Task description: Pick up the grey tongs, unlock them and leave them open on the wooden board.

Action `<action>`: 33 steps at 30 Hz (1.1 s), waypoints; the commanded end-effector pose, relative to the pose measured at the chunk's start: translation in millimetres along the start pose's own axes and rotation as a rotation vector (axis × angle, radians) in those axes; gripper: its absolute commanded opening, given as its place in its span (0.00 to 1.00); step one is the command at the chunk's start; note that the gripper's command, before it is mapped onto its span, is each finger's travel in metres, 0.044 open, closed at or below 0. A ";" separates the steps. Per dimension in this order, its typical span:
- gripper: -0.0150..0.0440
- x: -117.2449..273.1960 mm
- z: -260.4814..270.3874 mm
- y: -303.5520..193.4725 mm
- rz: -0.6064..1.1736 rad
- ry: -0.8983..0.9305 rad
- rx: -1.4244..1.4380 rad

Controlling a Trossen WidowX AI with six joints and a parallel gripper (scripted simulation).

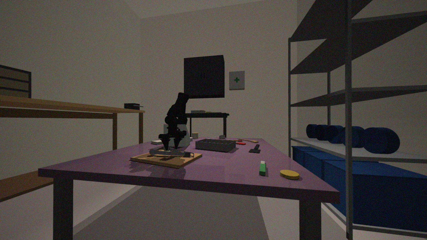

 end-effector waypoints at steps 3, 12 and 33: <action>1.00 42.5 28.7 12.1 0.003 0.020 0.002; 1.00 122.3 119.0 19.7 0.015 0.111 -0.009; 1.00 174.0 113.4 18.0 0.014 0.100 -0.001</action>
Point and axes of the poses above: the point midway between the two fingers, 35 mm back from their tips, its own x axis back along the fingers, its own z axis across the jaws, y = z × x, the point moved 10 cm from there along x, back along the fingers, and after that the axes turned 6 degrees about x, right-handed, at the moved point
